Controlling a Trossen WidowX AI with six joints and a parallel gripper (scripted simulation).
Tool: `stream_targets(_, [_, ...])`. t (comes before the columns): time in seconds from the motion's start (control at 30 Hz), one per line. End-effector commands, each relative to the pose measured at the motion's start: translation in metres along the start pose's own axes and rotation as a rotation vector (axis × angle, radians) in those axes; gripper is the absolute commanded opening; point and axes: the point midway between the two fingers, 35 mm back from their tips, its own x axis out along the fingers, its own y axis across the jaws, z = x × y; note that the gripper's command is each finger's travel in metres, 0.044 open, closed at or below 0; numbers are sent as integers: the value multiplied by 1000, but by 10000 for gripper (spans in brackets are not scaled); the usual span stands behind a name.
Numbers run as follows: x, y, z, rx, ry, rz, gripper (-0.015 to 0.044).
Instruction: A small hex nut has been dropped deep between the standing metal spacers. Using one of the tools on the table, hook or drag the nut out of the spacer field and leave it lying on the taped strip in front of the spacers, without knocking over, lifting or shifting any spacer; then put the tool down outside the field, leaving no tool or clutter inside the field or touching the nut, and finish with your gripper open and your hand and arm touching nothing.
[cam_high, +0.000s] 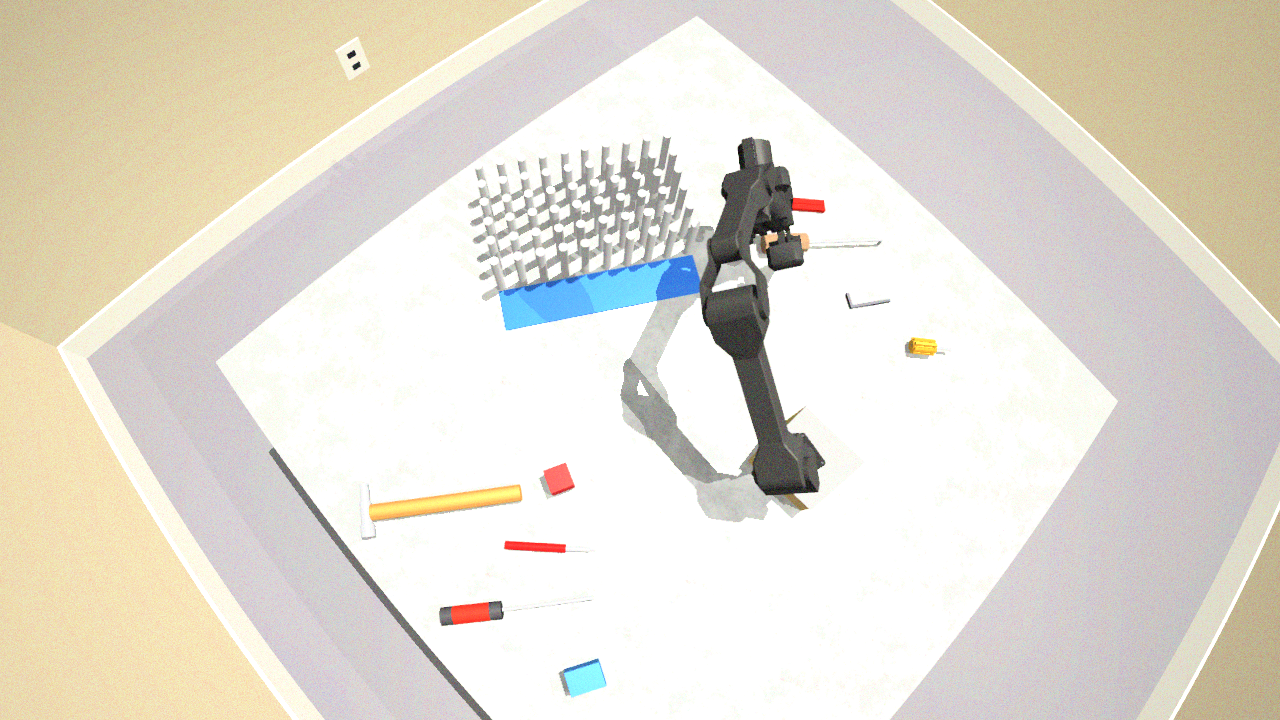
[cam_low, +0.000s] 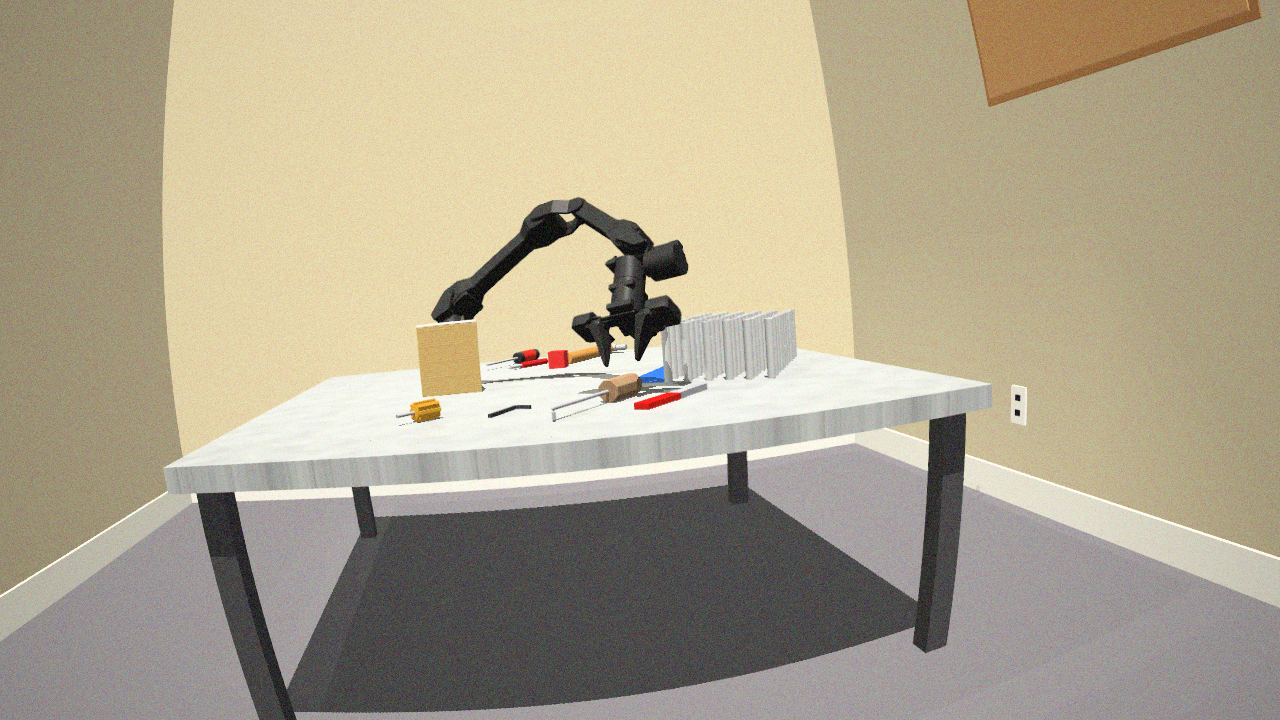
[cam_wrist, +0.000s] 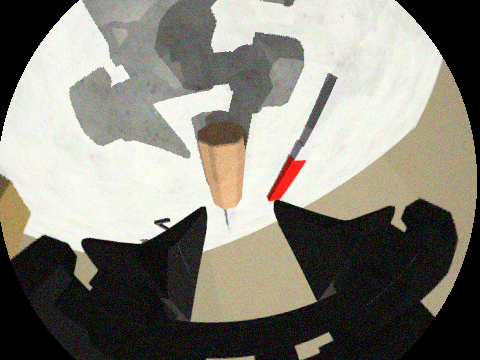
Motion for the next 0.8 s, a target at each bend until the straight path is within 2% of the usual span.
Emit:
stream_targets(0.0, [9,3,4,4,-3,10,280])
stream_targets(0.77, [38,12,24,4,-4,11,280])
